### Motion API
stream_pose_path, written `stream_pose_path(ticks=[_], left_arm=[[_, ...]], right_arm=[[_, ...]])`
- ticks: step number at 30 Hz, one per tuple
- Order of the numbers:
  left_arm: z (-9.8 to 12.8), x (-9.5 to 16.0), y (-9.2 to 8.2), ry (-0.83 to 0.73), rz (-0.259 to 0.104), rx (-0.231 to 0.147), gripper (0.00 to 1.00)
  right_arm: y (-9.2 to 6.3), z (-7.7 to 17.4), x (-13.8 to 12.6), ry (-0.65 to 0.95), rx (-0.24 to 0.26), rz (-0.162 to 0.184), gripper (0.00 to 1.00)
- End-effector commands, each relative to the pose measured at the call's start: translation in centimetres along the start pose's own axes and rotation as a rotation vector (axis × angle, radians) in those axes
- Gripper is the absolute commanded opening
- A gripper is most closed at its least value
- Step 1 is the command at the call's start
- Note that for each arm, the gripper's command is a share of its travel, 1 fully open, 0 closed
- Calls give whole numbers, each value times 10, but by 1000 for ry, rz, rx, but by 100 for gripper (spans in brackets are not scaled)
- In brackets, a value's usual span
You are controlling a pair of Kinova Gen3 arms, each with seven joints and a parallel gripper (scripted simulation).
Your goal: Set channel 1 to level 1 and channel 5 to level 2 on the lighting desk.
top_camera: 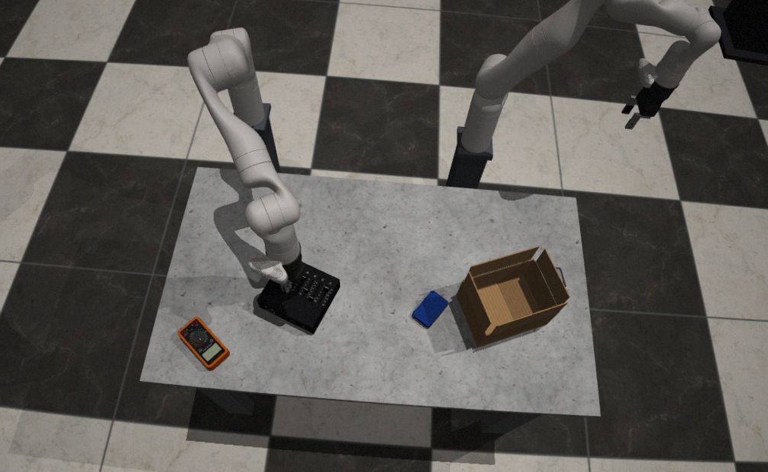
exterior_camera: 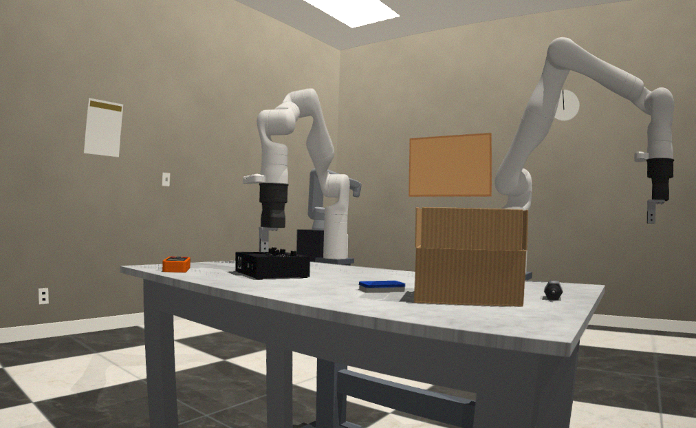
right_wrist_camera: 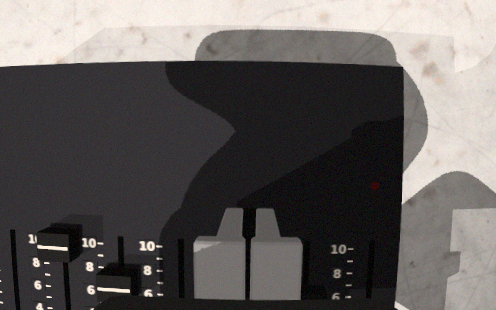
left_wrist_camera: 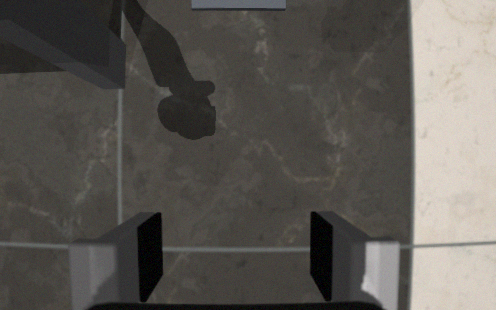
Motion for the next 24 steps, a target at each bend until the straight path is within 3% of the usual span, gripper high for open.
stream_pose_path(ticks=[1,24], left_arm=[[-2,0,-1,7,5,-11,100],[-2,0,-1,7,5,-11,100]], right_arm=[[-3,-1,-1,3,9,1,0],[-3,-13,-3,3,9,1,0]])
Point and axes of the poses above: on each arm, the point where the finger pads meet when closed, its own y axis out along the fingers, its own x axis across the jaws, z = x × y, the point moved 7 cm from there along -y, back along the fingers, and after that the axes turned 9 degrees about -y, right-handed, at the moved point
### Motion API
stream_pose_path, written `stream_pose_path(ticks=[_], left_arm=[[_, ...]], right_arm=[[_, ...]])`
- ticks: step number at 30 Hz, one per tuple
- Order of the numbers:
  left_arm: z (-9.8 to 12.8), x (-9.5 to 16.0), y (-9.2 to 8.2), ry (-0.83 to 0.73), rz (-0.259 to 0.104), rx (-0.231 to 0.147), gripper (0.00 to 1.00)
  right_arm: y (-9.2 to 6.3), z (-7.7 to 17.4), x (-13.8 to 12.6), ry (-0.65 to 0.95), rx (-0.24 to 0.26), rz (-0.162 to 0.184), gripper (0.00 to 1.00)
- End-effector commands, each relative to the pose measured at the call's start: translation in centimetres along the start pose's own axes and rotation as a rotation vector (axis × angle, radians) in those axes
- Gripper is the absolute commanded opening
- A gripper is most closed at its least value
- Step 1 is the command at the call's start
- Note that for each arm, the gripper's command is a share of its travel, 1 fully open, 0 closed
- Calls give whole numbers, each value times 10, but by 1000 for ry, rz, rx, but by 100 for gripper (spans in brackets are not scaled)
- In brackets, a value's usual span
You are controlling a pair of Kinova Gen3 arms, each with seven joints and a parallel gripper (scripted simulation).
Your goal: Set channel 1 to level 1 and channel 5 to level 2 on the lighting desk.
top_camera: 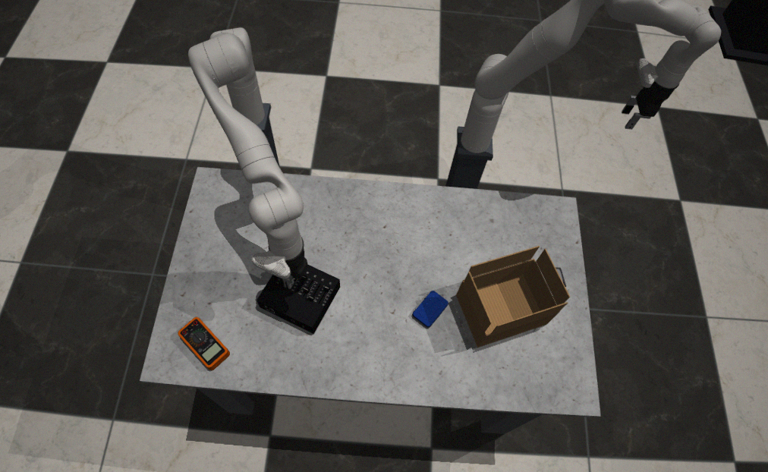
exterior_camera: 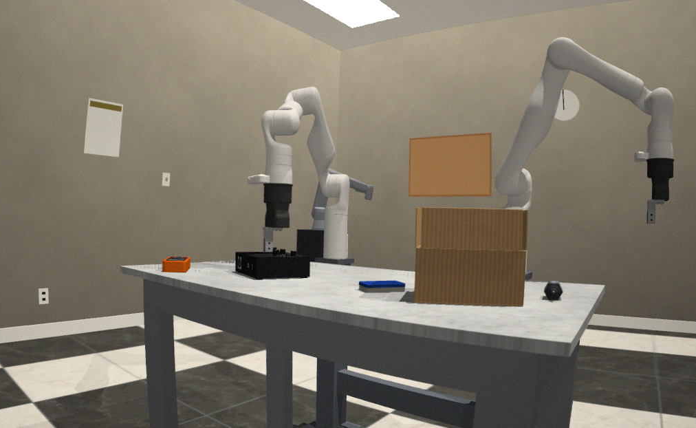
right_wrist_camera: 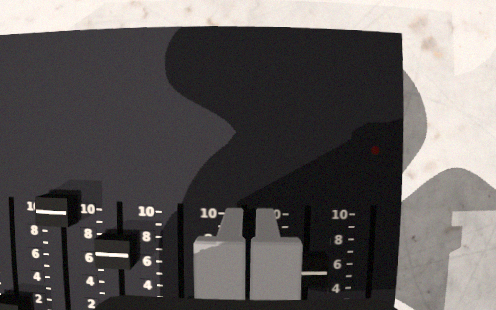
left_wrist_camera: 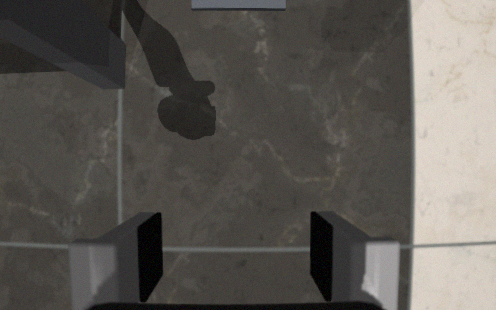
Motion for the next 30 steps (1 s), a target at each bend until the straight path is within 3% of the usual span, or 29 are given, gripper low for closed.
stream_pose_path(ticks=[1,30], left_arm=[[-2,0,-1,7,5,-11,100],[-2,0,-1,7,5,-11,100]], right_arm=[[-3,-2,-1,3,8,2,0],[-3,-9,-3,3,8,2,0]])
Point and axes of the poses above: on each arm, the point where the finger pads meet when closed, its own y axis out along the fingers, its own x axis across the jaws, z = x × y, the point moved 7 cm from there along -y, back along the fingers, and after that the axes turned 9 degrees about -y, right-handed, at the moved point
